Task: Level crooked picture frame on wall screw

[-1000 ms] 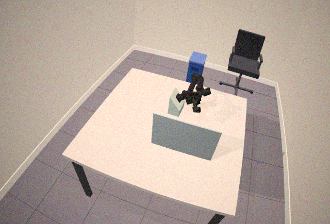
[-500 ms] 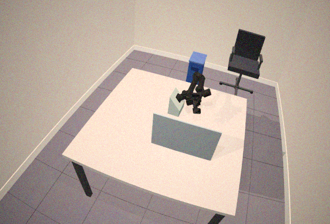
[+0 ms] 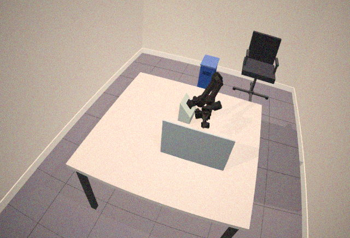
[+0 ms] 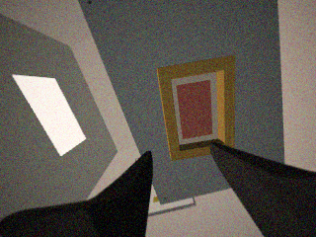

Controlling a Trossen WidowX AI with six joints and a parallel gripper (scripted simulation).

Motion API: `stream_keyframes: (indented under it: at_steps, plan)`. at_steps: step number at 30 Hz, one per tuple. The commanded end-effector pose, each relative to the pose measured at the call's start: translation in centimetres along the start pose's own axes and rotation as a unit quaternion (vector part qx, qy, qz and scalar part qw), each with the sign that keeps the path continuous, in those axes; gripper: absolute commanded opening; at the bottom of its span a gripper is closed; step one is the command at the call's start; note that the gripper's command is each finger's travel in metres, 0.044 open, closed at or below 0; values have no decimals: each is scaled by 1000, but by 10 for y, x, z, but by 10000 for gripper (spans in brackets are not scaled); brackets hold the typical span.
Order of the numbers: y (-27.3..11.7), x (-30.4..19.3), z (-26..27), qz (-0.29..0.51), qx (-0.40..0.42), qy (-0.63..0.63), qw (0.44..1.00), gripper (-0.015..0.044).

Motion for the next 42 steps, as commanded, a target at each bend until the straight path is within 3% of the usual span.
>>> stream_keyframes:
  at_steps: [1, 12, 24, 42]
  plan:
    - [5, -1, -2, -1, 2, -4, 1000, 260]
    - [13, -3, -1, -1, 2, -4, 1000, 260]
    - [86, -1, -1, 0, 3, -4, 1000, 260]
    - [87, -1, -2, 0, 3, -4, 1000, 260]
Point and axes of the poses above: the point midway between the two fingers, 35 mm back from their tips, its own y axis out along the fingers, its own z axis across the jaws, x = y × z, the point moved 9 cm from there along -y, back along the fingers, and after that the axes turned 10 degrees about -y, right-handed, at the moved point
